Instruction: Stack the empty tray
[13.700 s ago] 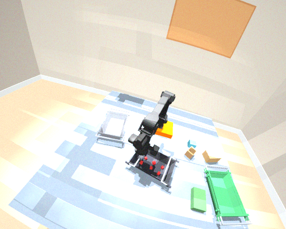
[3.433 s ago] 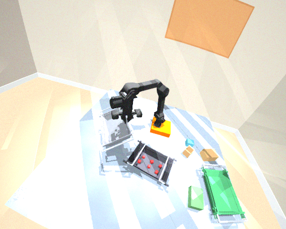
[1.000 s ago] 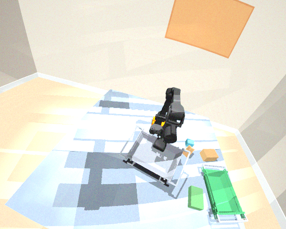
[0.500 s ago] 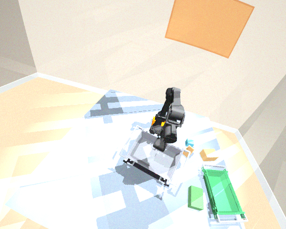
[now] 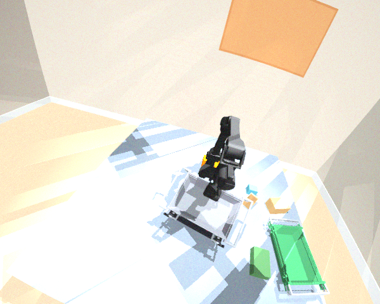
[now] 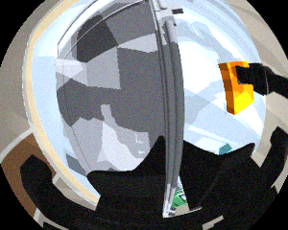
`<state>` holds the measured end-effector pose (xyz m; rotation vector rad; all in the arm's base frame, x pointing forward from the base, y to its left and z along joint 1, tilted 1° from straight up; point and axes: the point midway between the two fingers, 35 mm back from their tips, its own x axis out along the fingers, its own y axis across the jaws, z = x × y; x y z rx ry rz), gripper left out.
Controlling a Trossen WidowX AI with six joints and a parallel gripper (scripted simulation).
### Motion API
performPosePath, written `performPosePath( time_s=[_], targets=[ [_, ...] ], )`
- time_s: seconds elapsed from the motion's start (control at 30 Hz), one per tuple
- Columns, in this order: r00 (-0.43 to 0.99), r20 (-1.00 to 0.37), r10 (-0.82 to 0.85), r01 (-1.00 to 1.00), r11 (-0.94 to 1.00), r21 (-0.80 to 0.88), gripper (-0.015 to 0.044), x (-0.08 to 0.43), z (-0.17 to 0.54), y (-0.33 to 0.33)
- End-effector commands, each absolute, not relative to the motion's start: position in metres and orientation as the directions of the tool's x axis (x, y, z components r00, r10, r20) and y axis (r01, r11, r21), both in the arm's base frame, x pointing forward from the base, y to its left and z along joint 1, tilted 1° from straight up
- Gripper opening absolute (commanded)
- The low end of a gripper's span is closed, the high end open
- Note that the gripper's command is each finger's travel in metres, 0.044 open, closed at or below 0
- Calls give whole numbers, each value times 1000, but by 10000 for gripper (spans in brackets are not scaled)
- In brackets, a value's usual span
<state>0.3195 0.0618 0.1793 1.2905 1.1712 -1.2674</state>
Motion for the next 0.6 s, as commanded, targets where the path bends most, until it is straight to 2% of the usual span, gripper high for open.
performPosePath(
  time_s=[0.0,0.57],
  targets=[
    [30,-999,17,995,-97,28,0,320,185,61],
    [30,-999,17,995,-97,28,0,321,178,62]
  ],
)
